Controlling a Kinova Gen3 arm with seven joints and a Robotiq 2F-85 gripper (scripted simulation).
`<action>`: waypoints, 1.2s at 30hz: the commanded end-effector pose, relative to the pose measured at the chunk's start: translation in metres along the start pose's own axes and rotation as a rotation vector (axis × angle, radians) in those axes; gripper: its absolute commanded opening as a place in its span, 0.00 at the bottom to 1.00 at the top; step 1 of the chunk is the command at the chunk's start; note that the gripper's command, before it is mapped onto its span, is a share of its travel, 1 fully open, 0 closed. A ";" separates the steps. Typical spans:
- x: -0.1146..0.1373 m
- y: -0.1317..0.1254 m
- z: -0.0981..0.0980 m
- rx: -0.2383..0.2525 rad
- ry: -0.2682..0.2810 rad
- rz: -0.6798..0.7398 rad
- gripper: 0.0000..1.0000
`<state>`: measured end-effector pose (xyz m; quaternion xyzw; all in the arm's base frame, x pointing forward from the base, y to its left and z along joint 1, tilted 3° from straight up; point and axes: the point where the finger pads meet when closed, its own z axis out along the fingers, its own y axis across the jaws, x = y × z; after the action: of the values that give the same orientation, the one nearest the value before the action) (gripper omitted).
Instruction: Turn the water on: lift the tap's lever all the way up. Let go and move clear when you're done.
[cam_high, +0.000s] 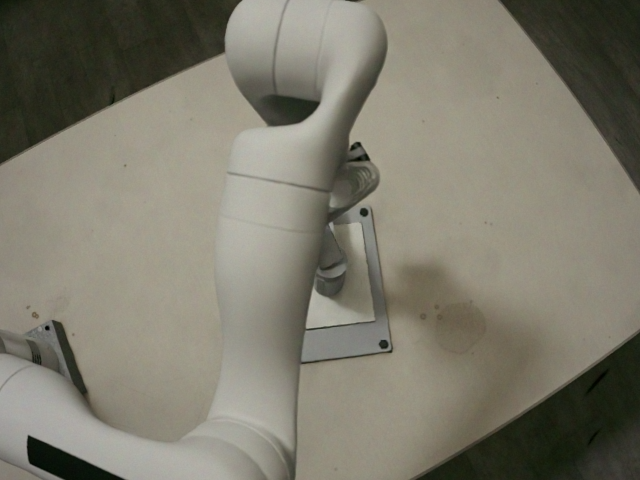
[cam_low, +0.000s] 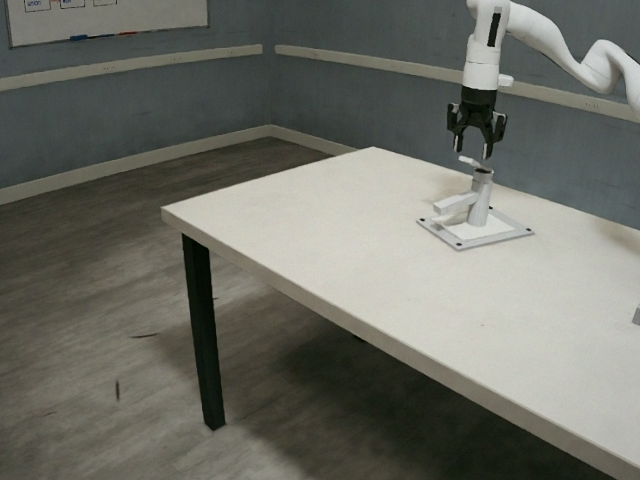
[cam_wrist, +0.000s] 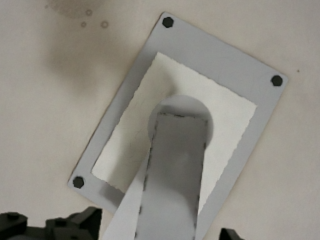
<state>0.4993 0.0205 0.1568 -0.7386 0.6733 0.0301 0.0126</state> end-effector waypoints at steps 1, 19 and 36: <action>0.000 0.000 -0.014 0.001 0.006 -0.010 0.75; -0.001 0.000 -0.047 0.002 0.005 -0.010 0.75; -0.001 0.001 -0.049 0.001 0.006 -0.011 0.10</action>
<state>0.5015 0.0173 0.2028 -0.7381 0.6740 0.0272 0.0130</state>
